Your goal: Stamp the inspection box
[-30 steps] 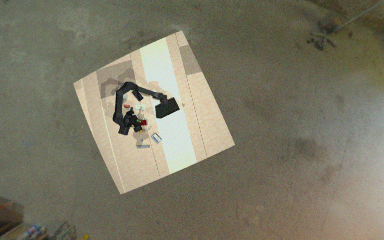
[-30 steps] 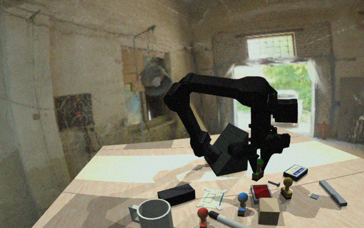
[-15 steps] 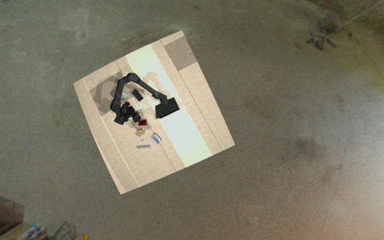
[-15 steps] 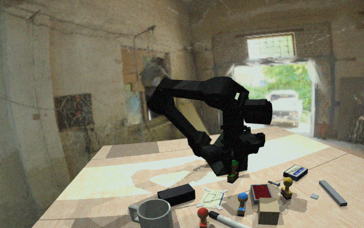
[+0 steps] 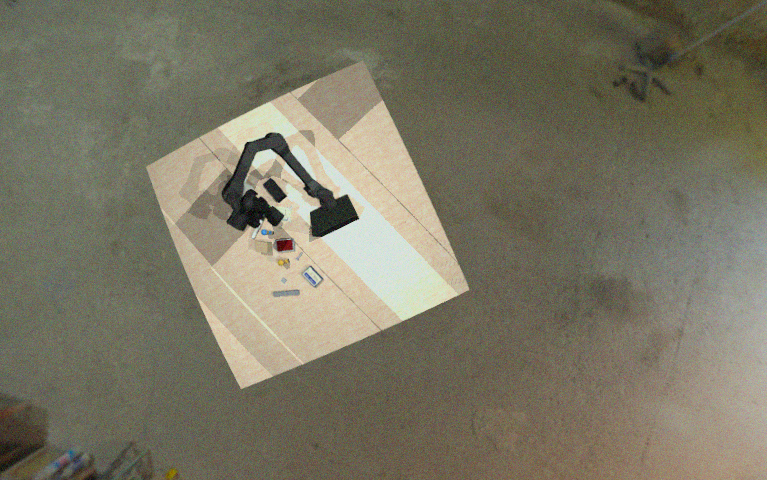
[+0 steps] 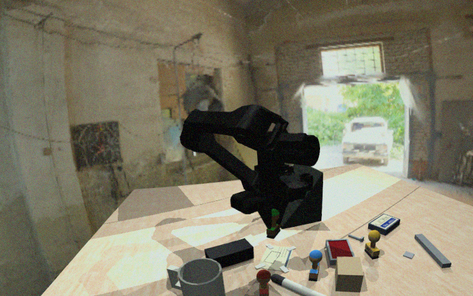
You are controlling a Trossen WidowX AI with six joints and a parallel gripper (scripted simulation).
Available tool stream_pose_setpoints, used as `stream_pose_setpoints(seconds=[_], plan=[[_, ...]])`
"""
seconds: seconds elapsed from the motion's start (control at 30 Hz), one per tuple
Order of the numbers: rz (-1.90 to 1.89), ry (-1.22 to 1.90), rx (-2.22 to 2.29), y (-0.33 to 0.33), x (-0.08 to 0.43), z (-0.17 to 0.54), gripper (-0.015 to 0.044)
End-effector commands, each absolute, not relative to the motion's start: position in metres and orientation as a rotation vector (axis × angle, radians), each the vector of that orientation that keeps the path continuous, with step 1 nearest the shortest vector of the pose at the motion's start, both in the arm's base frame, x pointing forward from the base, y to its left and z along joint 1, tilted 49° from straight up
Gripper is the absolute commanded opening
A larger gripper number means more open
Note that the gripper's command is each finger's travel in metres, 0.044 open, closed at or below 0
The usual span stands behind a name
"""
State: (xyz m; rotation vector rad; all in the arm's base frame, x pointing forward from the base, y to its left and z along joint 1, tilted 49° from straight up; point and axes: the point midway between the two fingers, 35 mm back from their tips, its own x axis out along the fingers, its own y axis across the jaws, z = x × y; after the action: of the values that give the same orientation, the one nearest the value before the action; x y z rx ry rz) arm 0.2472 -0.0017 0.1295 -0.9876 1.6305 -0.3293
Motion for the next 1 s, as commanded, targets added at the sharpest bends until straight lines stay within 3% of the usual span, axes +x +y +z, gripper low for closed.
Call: stream_pose_setpoints(seconds=[0.0, 0.97], plan=[[-0.316, 1.635, -1.005, -0.004, 0.245, 0.131, 0.0000], [-0.314, 1.632, -1.003, -0.018, 0.246, 0.118, 0.0000]])
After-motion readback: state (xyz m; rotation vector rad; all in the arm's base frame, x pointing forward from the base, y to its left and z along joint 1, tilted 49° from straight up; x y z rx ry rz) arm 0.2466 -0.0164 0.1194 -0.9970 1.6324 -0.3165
